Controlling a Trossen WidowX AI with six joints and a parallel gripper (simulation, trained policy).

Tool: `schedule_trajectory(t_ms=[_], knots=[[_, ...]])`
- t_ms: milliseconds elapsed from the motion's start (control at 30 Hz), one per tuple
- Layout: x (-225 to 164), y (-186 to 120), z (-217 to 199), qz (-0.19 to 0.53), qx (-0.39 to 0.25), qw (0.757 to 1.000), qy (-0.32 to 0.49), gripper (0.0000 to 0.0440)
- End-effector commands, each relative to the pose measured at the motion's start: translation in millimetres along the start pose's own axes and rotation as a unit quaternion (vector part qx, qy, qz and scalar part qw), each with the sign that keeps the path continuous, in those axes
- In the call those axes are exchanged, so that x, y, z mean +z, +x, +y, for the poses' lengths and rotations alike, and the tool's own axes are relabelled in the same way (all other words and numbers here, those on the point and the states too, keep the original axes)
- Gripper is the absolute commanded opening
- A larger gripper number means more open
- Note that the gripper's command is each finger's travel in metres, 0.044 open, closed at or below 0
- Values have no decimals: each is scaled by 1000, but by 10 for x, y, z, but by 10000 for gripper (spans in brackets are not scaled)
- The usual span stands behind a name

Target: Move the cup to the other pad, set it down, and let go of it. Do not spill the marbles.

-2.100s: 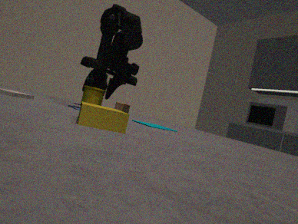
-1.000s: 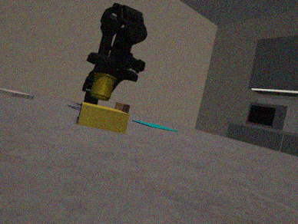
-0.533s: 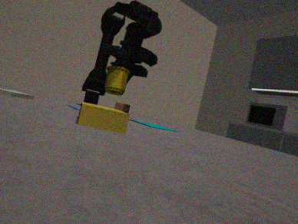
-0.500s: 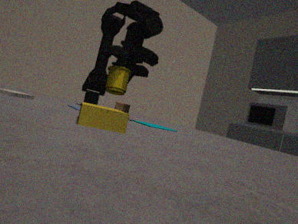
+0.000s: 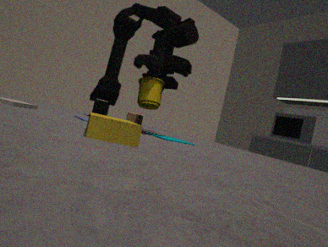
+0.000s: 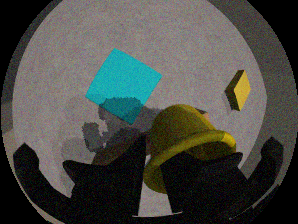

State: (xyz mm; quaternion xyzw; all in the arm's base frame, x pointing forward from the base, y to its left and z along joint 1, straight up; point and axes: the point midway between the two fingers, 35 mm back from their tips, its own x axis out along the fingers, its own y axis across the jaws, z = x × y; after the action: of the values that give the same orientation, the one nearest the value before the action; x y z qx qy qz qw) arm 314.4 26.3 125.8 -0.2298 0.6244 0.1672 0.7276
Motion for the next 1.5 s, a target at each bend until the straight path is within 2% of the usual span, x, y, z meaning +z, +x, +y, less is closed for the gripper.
schedule_trajectory(t_ms=[0,633,1033,1133,1467], knots=[[93,24,55,-7,-2,1000,-3,0],[463,321,542,-26,0,999,-29,8],[425,570,628,-26,-2,999,-24,72],[474,522,610,-43,-2,999,-19,130],[430,319,634,-68,14,998,-11,168]])
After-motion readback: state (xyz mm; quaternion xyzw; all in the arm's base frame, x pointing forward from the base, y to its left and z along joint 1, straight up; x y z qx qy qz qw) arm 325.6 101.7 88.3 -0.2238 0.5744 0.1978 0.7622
